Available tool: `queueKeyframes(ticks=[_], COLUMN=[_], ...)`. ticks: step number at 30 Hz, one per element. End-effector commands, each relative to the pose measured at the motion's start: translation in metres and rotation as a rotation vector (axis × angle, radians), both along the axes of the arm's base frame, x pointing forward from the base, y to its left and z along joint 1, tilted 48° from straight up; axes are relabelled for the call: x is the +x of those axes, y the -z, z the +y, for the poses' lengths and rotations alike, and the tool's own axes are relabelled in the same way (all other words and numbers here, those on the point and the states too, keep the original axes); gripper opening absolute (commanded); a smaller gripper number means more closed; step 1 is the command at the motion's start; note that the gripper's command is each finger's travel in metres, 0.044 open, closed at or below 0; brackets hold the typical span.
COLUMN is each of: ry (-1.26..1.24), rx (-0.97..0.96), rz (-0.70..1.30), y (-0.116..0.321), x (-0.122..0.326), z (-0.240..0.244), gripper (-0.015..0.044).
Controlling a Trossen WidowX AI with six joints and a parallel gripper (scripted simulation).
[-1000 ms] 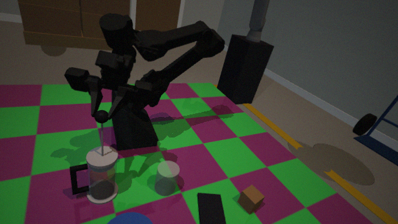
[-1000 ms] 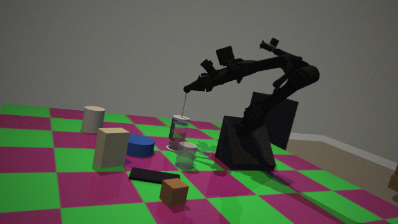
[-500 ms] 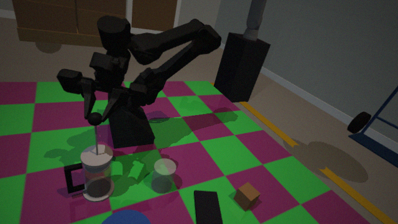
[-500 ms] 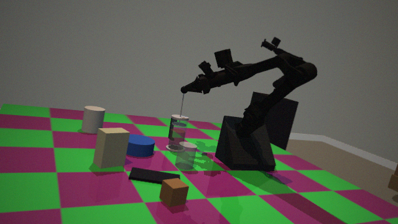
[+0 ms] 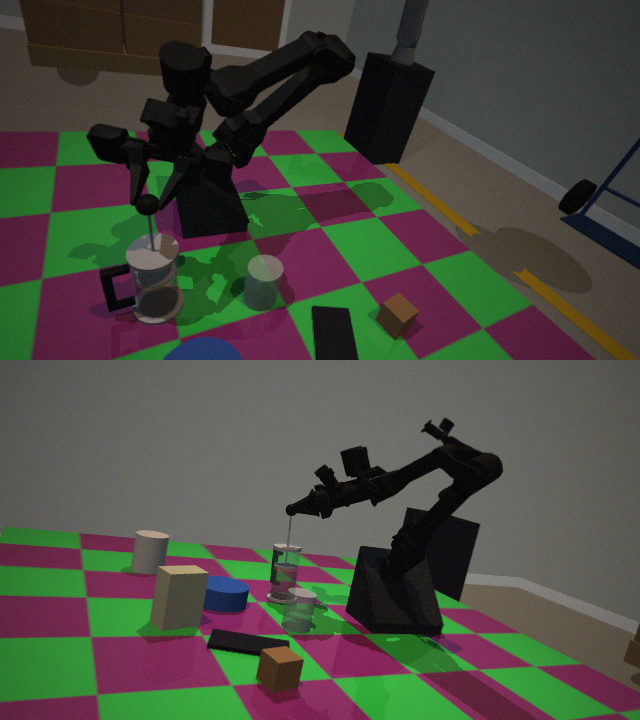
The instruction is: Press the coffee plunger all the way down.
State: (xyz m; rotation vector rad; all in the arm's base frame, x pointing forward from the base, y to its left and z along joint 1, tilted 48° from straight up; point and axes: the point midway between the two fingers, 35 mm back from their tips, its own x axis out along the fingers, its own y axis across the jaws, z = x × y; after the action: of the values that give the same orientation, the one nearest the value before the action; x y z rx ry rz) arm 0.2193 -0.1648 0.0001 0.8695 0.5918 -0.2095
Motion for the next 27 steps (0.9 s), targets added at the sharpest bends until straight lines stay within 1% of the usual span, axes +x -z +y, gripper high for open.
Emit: queueKeyframes(ticks=[1,27], ry=[-0.014,-0.011], rx=[0.047,0.05], rz=[0.045,0.037], y=[0.019,0.048], x=[-0.005,0.011], z=[0.021,0.043], gripper=[0.0116,0.0116])
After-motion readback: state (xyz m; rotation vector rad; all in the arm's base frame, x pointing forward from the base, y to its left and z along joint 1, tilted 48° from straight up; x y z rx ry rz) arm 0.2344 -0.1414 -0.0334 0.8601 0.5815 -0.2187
